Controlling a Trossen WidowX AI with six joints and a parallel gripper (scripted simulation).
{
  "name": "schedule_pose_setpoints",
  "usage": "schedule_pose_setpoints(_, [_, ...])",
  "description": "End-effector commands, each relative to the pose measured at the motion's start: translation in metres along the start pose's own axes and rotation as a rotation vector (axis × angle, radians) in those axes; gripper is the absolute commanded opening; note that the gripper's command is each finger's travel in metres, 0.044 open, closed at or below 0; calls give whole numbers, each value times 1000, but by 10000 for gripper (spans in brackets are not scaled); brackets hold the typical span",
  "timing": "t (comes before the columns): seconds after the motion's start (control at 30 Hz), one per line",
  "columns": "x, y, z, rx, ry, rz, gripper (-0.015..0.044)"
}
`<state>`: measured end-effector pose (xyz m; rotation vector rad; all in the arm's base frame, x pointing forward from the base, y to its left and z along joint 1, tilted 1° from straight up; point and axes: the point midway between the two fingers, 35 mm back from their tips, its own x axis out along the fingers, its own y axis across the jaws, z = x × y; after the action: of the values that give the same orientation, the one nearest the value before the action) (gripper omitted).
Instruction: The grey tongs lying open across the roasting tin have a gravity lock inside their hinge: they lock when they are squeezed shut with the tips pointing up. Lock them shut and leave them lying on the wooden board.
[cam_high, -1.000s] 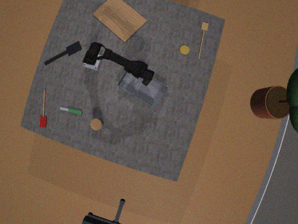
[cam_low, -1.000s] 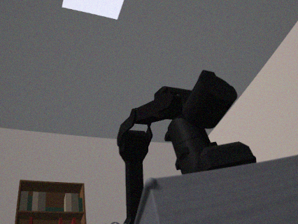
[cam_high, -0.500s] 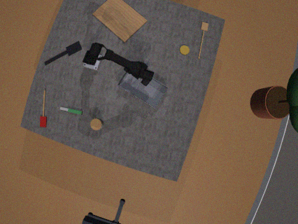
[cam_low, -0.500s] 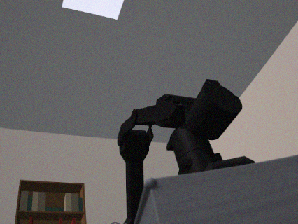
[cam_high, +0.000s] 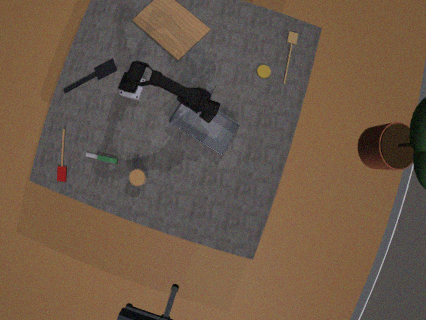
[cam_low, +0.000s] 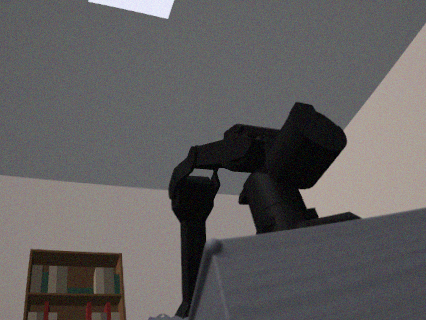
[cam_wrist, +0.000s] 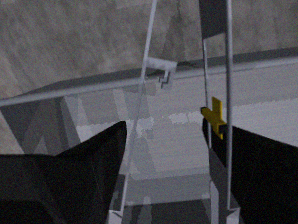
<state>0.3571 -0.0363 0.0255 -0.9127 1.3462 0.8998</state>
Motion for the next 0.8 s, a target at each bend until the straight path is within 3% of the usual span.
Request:
schedule_pose_setpoints(0.0, [0,0,0,0,0,-2,248])
schedule_pose_setpoints(0.77, [0,0,0,0,0,-2,95])
